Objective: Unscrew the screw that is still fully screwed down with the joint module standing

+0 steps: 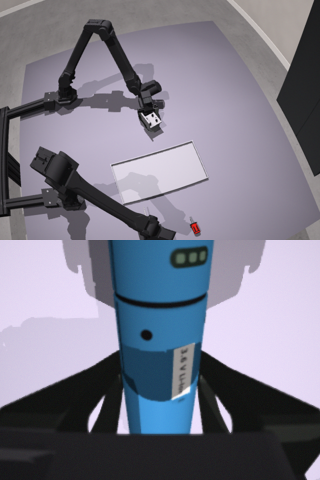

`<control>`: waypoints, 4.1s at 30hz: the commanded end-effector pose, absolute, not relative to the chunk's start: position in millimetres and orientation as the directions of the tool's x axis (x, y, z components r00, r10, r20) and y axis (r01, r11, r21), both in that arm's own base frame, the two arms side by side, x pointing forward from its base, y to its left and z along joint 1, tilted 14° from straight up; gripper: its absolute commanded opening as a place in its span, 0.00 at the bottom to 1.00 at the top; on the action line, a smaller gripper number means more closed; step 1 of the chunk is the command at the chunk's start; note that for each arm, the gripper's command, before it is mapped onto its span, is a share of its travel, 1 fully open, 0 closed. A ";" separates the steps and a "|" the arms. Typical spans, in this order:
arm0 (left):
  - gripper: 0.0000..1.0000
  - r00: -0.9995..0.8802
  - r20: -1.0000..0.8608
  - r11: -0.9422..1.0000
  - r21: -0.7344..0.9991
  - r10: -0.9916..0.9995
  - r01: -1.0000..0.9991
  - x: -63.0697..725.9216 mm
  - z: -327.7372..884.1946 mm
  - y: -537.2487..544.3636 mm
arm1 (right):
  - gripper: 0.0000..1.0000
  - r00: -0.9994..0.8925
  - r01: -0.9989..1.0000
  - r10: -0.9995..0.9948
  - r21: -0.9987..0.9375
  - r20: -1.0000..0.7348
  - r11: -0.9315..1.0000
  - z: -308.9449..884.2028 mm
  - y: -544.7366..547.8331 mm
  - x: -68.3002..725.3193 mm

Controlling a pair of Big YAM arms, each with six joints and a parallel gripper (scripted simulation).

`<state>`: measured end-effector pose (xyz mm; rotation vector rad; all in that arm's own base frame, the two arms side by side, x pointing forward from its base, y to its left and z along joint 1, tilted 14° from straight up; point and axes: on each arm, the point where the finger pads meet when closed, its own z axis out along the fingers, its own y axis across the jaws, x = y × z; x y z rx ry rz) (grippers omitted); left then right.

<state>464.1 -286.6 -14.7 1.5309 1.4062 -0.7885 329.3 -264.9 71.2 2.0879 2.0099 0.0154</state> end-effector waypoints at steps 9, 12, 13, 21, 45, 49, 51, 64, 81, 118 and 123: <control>0.59 0.172 -0.893 0.045 0.209 0.415 0.977 477.8 -15.8 -285.9 | 0.42 0.062 0.973 0.979 0.230 -0.193 -0.016 116.4 -273.6 340.3; 0.59 0.172 -0.893 0.045 0.209 0.415 0.977 477.8 -15.8 -285.9 | 0.42 0.062 0.973 0.979 0.231 -0.193 -0.016 121.5 -272.2 339.6; 0.59 0.172 -0.893 0.045 0.209 0.415 0.977 477.8 -15.8 -285.9 | 0.42 0.062 0.973 0.979 0.231 -0.193 -0.016 121.5 -272.2 339.6; 0.59 0.172 -0.893 0.045 0.209 0.415 0.977 477.8 -15.8 -285.9 | 0.42 0.062 0.973 0.979 0.232 -0.193 -0.016 128.4 -270.5 338.7; 0.59 0.172 -0.893 0.045 0.209 0.415 0.977 477.8 -15.8 -285.9 | 0.42 0.060 0.972 0.979 0.235 -0.194 -0.014 160.7 -262.0 334.0; 0.59 0.172 -0.893 0.045 0.209 0.415 0.977 477.8 -15.8 -285.9 | 0.42 0.060 0.972 0.979 0.235 -0.194 -0.013 162.4 -261.5 333.8; 0.59 0.172 -0.893 0.045 0.209 0.415 0.977 477.8 -15.8 -285.9 | 0.42 0.060 0.972 0.979 0.235 -0.194 -0.013 162.4 -261.5 333.8; 0.59 0.172 -0.893 0.045 0.209 0.415 0.977 477.8 -15.8 -285.9 | 0.42 0.059 0.972 0.979 0.236 -0.195 -0.012 182.7 -257.3 329.6; 0.59 0.172 -0.893 0.045 0.209 0.415 0.977 477.8 -15.8 -285.9 | 0.42 0.059 0.972 0.979 0.237 -0.196 -0.012 202.9 -253.3 325.2; 0.59 0.172 -0.893 0.045 0.209 0.415 0.977 477.8 -15.8 -285.9 | 0.42 0.060 0.971 0.978 0.238 -0.197 -0.012 232.9 -247.6 318.1; 0.59 0.172 -0.893 0.045 0.209 0.415 0.977 477.8 -15.8 -285.9 | 0.42 0.058 0.971 0.978 0.239 -0.200 -0.009 234.1 -247.1 318.4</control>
